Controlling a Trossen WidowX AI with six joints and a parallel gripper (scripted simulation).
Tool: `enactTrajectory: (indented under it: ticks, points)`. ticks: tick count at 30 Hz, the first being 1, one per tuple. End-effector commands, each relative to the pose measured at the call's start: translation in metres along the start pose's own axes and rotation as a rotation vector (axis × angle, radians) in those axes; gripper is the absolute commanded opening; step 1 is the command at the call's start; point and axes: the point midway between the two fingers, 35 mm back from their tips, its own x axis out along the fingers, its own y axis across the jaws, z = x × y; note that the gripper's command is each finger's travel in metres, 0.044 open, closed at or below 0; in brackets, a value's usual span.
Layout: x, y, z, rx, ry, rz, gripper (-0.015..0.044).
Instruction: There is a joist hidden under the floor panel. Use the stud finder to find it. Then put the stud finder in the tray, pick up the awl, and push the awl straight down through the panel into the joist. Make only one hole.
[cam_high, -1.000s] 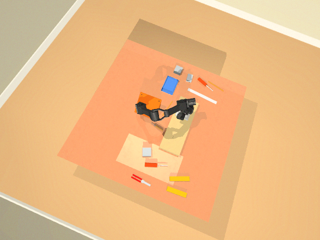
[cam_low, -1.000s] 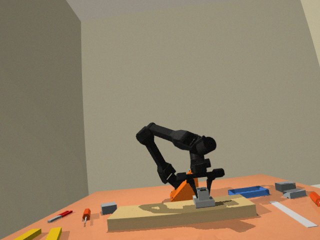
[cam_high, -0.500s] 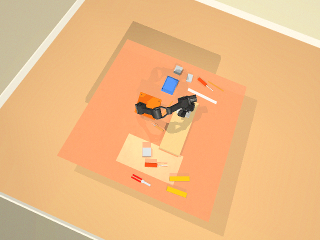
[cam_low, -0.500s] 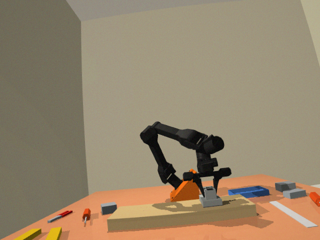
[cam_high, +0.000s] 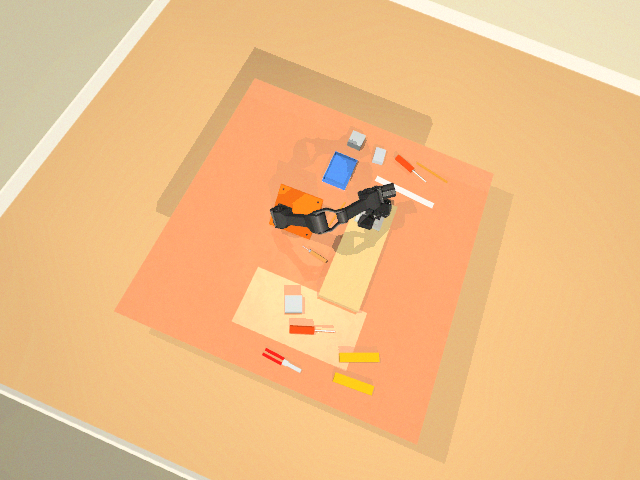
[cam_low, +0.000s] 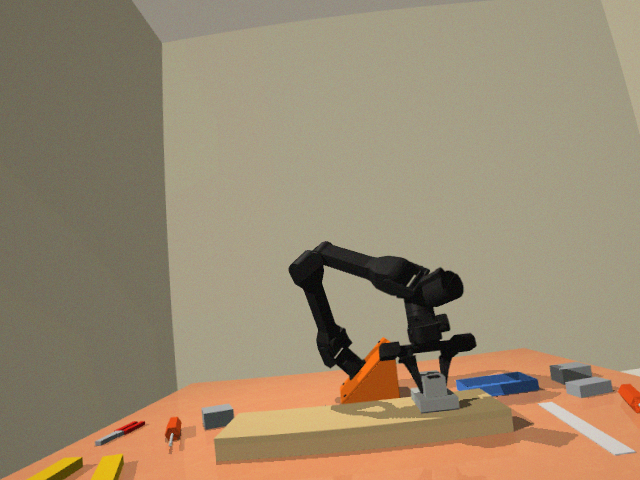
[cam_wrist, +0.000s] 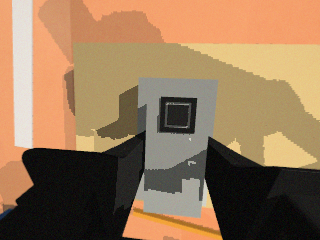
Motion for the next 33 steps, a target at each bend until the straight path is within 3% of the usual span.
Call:
enactTrajectory:
  ticks: [1,33]
  points:
    - [0.0,0.009,0.0,0.001,0.002,0.005,0.0]
    - [-0.001,0.049,0.0,0.001,-0.001,0.004,0.0]
